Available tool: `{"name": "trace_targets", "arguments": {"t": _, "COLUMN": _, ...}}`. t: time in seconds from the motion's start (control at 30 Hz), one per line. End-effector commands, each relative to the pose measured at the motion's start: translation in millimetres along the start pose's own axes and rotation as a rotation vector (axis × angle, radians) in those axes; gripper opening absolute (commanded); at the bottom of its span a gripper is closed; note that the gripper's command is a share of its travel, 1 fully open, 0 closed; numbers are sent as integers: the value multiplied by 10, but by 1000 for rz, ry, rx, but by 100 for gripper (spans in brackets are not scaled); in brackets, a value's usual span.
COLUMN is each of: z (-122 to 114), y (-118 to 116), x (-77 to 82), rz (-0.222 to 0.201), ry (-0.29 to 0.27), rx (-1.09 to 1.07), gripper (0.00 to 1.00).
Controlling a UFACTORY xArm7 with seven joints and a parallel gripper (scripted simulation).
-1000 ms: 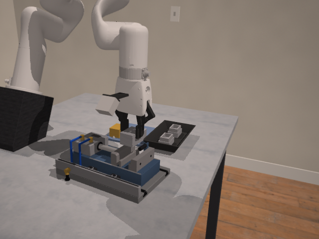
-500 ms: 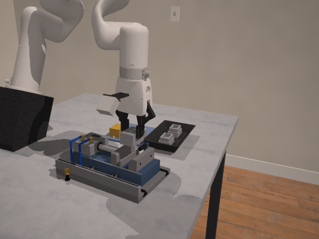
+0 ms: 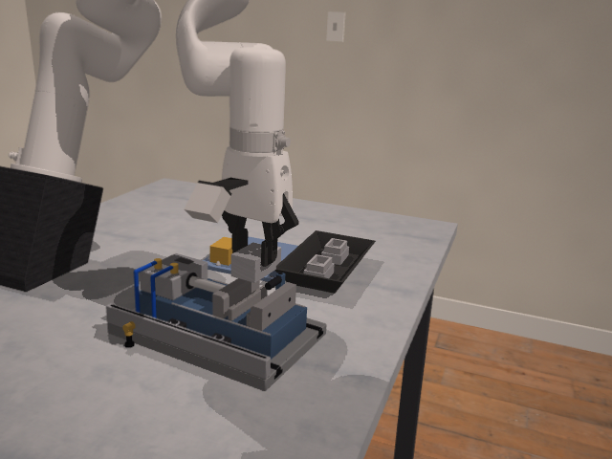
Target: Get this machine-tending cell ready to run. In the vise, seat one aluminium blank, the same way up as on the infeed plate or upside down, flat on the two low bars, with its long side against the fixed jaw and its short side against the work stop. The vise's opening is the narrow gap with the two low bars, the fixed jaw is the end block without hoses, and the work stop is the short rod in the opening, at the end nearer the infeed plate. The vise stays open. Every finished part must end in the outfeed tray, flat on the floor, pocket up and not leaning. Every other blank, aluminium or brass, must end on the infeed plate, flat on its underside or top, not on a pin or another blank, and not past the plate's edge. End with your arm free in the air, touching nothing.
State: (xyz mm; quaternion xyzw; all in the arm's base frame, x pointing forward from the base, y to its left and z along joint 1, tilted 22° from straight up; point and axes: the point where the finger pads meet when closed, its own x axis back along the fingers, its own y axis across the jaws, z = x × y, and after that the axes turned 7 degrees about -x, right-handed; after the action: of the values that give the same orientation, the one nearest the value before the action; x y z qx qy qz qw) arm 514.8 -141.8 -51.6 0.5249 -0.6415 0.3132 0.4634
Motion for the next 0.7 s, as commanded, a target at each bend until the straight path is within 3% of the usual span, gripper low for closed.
{"name": "trace_targets", "arguments": {"t": 0.0, "z": 8, "y": -18, "x": 25, "rz": 5, "ry": 2, "rx": 0, "gripper": 0}}
{"name": "trace_targets", "arguments": {"t": 0.67, "z": 8, "y": -18, "x": 8, "rz": 5, "ry": 2, "rx": 0, "gripper": 0}}
